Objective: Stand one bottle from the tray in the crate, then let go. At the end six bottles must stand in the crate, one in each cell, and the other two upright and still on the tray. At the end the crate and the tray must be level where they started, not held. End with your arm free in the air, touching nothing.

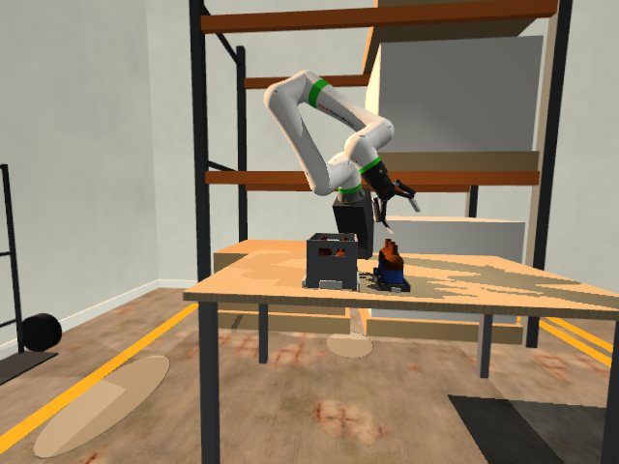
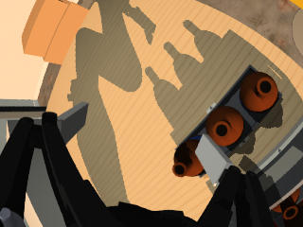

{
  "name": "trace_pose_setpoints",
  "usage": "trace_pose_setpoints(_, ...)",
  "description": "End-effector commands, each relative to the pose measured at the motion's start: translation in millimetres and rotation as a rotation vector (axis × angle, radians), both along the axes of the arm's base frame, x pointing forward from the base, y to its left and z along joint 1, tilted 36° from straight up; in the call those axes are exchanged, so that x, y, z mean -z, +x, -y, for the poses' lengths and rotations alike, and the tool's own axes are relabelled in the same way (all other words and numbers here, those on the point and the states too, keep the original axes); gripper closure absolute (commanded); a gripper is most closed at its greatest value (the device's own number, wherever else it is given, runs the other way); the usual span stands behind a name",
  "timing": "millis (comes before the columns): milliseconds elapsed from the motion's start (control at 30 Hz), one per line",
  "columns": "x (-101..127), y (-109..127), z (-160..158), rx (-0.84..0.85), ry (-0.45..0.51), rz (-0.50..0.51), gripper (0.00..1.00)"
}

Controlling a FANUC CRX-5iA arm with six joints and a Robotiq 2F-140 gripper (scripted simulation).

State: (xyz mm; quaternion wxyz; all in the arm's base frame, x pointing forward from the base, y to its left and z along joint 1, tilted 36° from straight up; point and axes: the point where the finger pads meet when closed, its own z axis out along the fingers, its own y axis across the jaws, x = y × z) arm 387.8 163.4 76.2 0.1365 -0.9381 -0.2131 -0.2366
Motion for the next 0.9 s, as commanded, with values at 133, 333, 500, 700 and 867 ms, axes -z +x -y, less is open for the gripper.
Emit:
trace_pose_setpoints(133,0,0,0,0.000,0.000,0.000,0.00)
trace_pose_setpoints(333,0,0,0,0.000,0.000,0.000,0.00)
trace_pose_setpoints(500,0,0,0,0.000,0.000,0.000,0.00)
trace_pose_setpoints(700,-49,-33,-21,-0.014,-0.002,-0.007,0.00)
trace_pose_setpoints(867,-64,-43,-23,-0.010,-0.002,-0.005,0.00)
